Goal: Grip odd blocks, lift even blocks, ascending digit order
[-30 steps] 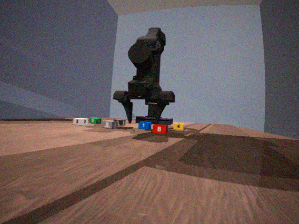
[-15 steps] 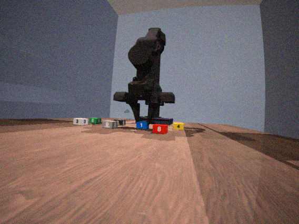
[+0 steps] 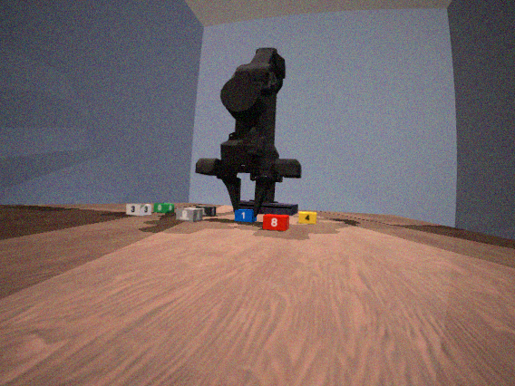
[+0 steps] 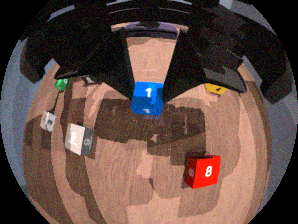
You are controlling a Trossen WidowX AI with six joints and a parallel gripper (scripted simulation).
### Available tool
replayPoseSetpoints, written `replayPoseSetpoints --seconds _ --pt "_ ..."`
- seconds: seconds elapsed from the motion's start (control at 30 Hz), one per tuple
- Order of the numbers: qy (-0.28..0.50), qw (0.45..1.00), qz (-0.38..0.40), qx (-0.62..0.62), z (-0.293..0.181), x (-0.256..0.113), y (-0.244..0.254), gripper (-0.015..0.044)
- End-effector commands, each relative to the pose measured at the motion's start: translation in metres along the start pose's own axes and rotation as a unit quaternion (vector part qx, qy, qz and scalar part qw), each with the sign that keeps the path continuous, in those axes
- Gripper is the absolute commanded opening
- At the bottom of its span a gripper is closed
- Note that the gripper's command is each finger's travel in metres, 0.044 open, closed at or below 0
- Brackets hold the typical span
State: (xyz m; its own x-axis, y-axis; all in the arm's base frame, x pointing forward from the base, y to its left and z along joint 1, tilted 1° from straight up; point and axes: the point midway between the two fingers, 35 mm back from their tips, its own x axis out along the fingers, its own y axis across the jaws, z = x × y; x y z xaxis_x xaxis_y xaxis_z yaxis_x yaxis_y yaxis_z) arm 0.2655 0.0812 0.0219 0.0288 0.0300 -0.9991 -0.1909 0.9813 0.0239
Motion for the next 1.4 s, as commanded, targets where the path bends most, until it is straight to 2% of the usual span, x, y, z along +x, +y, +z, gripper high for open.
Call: replayPoseSetpoints --seconds 0.0,0.5,0.87,0.97,1.07,1.2,1.27,1.37 --pt "0.001 1.000 0.000 0.003 0.000 0.001 0.000 0.0120" --pt "0.001 1.000 0.000 0.003 0.000 0.001 0.000 0.0120" --pt "0.001 1.000 0.000 0.003 0.000 0.001 0.000 0.0400" --pt "0.001 1.000 0.000 0.003 0.000 -0.002 0.000 0.0400" --pt "0.001 1.000 0.000 0.003 0.000 -0.033 0.000 0.0400" --pt "0.001 1.000 0.000 0.003 0.000 -0.036 0.000 0.0400" --pt "0.000 1.000 0.000 0.003 0.001 -0.044 0.000 0.0348" --pt "0.000 1.000 0.000 0.003 0.003 -0.083 0.000 0.0269"
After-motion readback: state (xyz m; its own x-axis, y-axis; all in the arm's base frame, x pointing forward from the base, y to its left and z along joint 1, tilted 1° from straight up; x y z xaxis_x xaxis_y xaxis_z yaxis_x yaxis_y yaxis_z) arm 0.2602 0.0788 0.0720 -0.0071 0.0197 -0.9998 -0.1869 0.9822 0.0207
